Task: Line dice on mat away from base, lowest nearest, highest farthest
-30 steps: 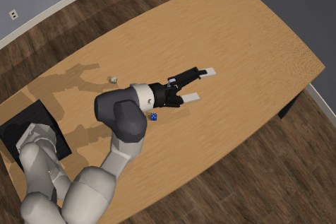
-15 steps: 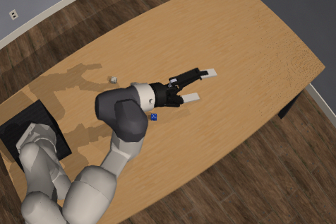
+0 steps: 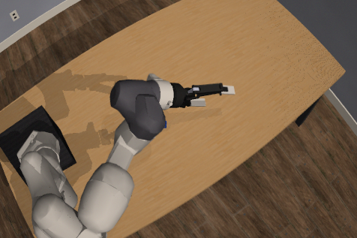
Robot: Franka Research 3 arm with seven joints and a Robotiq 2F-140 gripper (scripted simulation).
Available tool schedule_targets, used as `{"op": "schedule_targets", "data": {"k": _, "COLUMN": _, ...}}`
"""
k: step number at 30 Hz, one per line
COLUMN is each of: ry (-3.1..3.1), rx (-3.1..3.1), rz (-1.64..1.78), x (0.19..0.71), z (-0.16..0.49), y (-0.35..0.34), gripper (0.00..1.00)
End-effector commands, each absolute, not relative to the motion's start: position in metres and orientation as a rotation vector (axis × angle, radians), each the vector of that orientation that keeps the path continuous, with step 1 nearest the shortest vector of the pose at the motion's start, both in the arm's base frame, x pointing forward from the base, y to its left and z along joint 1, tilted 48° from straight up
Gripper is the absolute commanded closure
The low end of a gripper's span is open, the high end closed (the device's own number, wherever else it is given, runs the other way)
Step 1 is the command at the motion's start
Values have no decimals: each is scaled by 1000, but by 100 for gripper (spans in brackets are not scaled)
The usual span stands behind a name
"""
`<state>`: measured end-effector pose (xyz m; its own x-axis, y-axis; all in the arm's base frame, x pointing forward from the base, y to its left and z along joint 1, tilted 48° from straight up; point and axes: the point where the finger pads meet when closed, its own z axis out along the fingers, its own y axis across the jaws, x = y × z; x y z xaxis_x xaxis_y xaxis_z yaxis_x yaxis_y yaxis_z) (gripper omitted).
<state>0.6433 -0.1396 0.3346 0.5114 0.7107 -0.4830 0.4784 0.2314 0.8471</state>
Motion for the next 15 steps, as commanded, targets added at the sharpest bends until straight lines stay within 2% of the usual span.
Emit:
{"op": "schedule_targets", "data": {"k": 1, "ry": 979, "rx": 1551, "rz": 247, "x": 640, "z": 323, "y": -152, "gripper": 0}}
{"op": "schedule_targets", "data": {"k": 15, "ry": 719, "rx": 1815, "rz": 220, "x": 624, "z": 276, "y": -173, "gripper": 0}}
